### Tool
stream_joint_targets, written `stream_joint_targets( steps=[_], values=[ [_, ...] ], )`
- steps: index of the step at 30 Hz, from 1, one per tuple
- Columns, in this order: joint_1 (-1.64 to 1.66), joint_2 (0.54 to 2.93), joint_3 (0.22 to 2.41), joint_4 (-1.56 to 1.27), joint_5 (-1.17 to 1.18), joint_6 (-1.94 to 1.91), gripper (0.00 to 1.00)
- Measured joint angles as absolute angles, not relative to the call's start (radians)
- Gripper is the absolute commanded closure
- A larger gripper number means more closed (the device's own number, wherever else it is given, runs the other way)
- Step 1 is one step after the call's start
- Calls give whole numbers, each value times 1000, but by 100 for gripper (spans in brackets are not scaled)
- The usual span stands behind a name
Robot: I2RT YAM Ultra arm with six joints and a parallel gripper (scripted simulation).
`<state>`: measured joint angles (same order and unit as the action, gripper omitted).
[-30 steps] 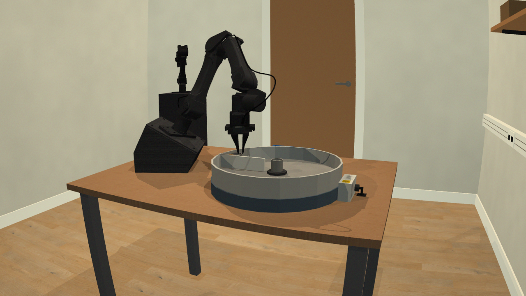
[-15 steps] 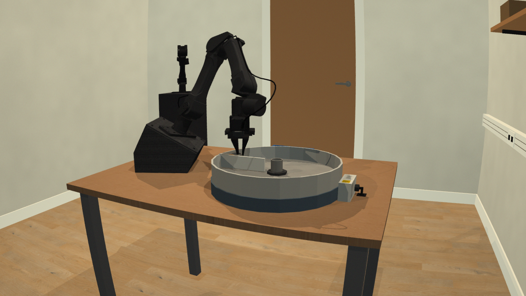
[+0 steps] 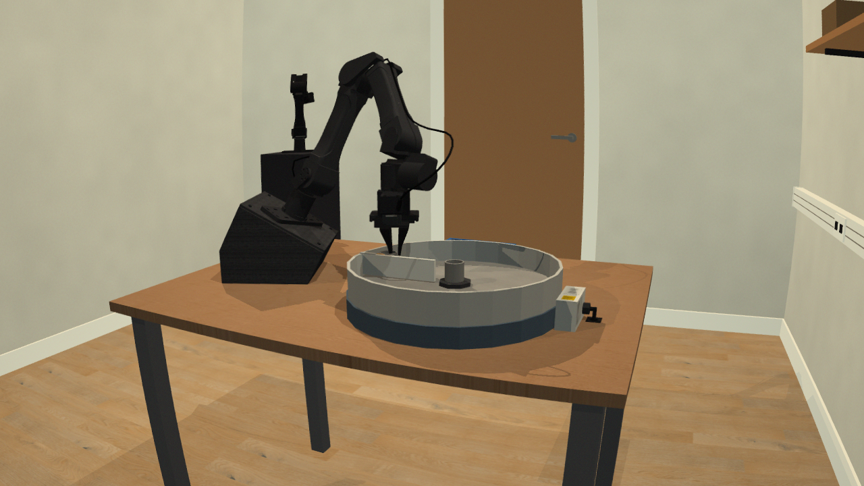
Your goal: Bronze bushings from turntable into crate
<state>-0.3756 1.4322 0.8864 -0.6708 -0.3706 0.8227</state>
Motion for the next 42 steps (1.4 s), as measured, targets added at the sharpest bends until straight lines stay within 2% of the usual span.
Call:
stream_joint_targets(
  steps=[17, 18, 42],
  values=[
    [-376, 1432, 886, -671, -371, 823, 85],
    [-376, 1432, 886, -671, -371, 823, 100],
    [-374, 1432, 886, -667, -376, 824, 100]
  ],
)
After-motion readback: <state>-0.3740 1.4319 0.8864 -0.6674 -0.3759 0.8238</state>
